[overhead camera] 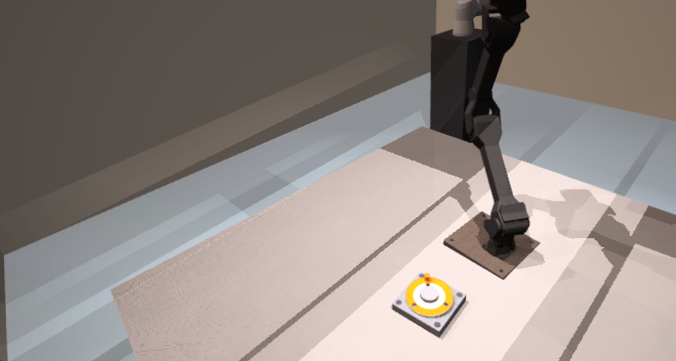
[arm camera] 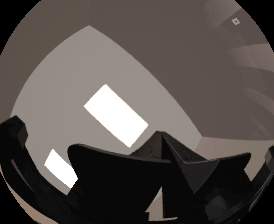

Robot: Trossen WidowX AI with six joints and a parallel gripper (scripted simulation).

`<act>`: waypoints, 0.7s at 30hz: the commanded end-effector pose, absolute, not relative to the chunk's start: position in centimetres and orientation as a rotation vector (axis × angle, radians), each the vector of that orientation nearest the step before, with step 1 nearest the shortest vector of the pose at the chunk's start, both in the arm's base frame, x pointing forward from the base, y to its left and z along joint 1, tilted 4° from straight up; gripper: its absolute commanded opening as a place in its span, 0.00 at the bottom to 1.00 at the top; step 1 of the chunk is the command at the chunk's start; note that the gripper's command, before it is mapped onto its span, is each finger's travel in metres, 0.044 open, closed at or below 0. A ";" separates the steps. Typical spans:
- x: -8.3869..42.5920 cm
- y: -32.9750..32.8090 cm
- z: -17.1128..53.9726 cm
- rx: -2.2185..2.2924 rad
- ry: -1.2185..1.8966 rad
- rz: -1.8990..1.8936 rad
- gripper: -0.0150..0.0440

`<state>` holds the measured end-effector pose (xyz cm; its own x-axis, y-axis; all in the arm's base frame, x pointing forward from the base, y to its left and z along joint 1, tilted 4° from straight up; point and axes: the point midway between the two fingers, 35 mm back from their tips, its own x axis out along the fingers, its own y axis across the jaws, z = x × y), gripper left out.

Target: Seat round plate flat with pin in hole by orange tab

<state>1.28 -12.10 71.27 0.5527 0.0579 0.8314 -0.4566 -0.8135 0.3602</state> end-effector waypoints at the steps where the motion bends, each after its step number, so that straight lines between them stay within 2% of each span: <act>1: 4.0 -5.2 70.5 1.942 -0.315 1.037 0.25; 7: 8.9 1.6 67.9 1.602 -0.285 0.804 0.25; 12: 16.1 6.3 62.9 1.231 -0.226 0.518 0.25; 21: 26.8 7.6 51.6 0.795 0.038 0.153 0.25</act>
<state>23.15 7.83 56.19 0.9625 0.1999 0.1836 -0.2656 0.5546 0.7886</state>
